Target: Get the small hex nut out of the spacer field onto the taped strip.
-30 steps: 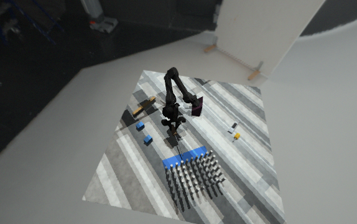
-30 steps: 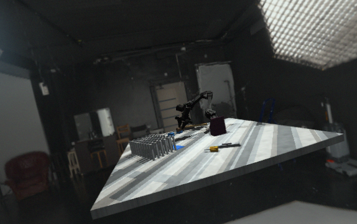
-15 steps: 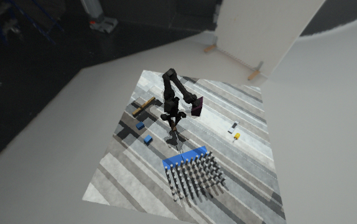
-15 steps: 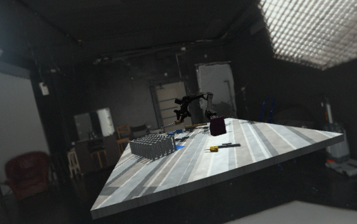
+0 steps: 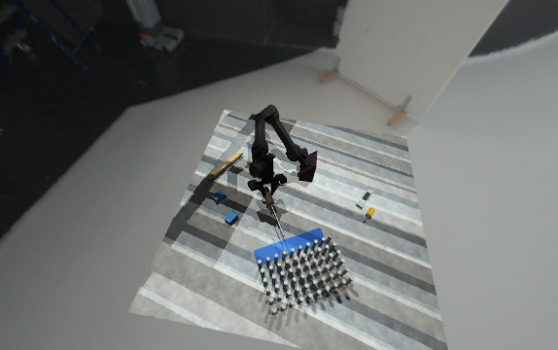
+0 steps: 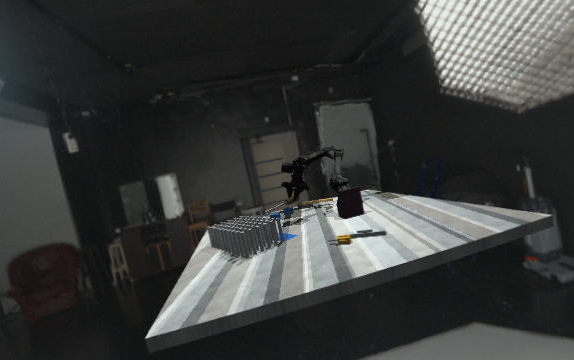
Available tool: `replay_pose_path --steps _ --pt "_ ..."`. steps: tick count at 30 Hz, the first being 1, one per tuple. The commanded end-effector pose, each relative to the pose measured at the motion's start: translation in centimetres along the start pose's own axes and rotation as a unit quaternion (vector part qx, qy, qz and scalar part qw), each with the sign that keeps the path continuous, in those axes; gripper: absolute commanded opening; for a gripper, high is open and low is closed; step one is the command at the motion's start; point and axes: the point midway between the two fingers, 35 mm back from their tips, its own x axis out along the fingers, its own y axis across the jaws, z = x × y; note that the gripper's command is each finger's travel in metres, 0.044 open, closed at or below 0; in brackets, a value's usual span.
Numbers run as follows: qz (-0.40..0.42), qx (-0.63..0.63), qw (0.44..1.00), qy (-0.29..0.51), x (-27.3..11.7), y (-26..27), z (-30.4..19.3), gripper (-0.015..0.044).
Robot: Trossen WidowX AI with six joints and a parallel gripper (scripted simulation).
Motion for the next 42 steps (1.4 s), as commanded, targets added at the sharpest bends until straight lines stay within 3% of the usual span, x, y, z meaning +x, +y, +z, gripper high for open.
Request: replay_pose_path --steps 1,42 --pt "-0.015 0.006 1.0 0.001 0.2 0.2 1.1 0.0" --pt "-0.136 0.106 0.985 0.008 0.6 -1.2 12.6 0.0"
